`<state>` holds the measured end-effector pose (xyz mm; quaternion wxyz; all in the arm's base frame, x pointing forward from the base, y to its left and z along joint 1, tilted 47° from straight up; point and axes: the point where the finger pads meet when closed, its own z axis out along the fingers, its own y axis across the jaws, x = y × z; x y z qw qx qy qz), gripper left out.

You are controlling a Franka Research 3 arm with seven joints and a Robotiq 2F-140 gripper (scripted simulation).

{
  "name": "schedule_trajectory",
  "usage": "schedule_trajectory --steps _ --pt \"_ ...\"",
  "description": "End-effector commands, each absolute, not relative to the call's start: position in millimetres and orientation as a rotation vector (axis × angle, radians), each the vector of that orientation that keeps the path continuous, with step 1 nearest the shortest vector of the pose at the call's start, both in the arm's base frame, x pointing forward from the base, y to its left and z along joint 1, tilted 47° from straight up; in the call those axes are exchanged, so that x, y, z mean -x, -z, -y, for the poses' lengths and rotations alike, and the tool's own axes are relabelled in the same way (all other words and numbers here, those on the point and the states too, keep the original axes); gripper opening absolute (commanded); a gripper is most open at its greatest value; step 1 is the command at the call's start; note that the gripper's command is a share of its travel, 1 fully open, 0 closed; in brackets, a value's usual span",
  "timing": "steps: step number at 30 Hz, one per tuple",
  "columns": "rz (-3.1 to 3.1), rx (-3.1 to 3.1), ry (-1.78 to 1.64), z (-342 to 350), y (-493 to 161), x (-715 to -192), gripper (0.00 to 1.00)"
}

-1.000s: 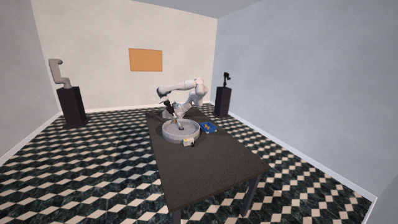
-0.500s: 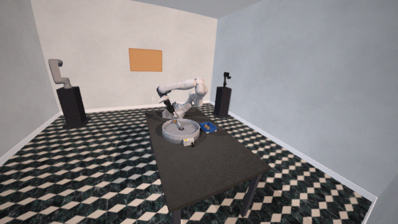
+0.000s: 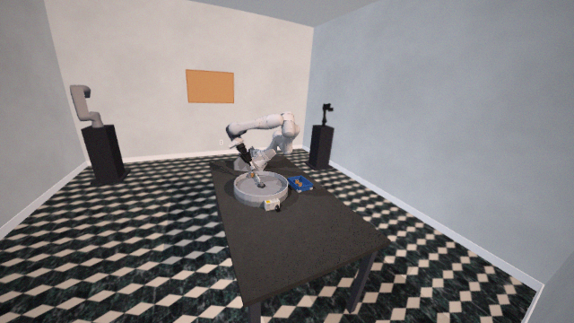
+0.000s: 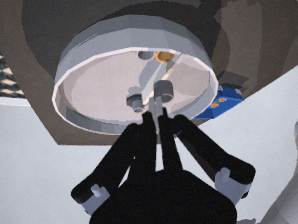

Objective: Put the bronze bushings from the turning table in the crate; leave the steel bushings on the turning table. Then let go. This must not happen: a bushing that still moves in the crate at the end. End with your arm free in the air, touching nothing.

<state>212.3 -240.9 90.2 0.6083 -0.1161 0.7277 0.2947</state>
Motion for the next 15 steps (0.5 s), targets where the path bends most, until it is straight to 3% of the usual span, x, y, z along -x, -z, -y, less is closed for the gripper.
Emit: schedule_trajectory --steps 1,15 --pt "-1.683 0.264 -0.684 242 -92 -211 0.0" --pt "-1.683 0.264 -0.684 245 -98 -224 0.0"
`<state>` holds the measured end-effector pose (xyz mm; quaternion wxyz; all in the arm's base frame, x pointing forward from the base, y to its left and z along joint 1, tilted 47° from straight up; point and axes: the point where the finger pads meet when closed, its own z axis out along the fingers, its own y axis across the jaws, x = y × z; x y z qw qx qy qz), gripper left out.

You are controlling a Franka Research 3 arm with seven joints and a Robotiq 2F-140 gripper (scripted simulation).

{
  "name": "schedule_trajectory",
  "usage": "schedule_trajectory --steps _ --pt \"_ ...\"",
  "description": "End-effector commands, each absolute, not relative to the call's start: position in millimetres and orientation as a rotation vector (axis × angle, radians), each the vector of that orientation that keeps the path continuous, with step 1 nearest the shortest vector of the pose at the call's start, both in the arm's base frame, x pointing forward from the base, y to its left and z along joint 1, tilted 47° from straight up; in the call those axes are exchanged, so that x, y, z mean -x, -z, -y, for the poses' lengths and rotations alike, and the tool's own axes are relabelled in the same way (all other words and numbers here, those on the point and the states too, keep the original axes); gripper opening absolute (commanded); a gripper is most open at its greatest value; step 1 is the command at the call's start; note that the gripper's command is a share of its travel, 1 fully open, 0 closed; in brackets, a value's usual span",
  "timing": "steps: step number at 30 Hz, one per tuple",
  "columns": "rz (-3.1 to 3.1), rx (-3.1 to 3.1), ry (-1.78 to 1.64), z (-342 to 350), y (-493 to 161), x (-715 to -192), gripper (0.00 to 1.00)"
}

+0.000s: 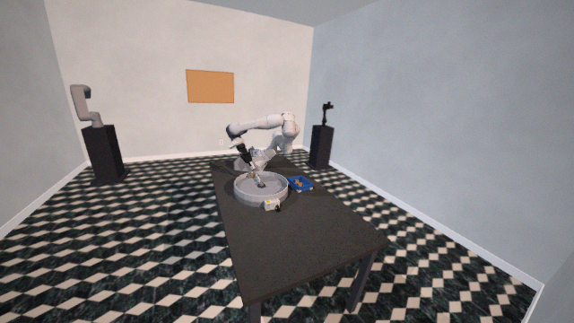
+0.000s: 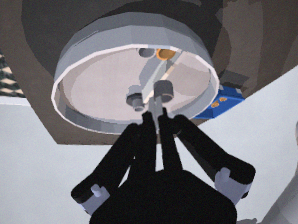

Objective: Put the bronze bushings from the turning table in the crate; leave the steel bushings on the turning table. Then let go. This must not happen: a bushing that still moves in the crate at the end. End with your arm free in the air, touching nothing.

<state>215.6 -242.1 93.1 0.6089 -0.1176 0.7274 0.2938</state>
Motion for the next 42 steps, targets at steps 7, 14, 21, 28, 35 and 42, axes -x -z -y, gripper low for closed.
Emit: schedule_trajectory --steps 7,14,21,28,35,42 --pt "-1.683 0.264 -0.684 253 -120 -264 0.0" --pt "-1.683 0.264 -0.684 267 -156 -330 0.0" --pt "-1.683 0.264 -0.684 270 -166 -348 0.0" --pt "-1.683 0.264 -0.684 270 -166 -348 0.0" --pt "-1.683 0.264 -0.684 270 -166 -348 0.0" --pt "-1.683 0.264 -0.684 270 -166 -348 0.0"
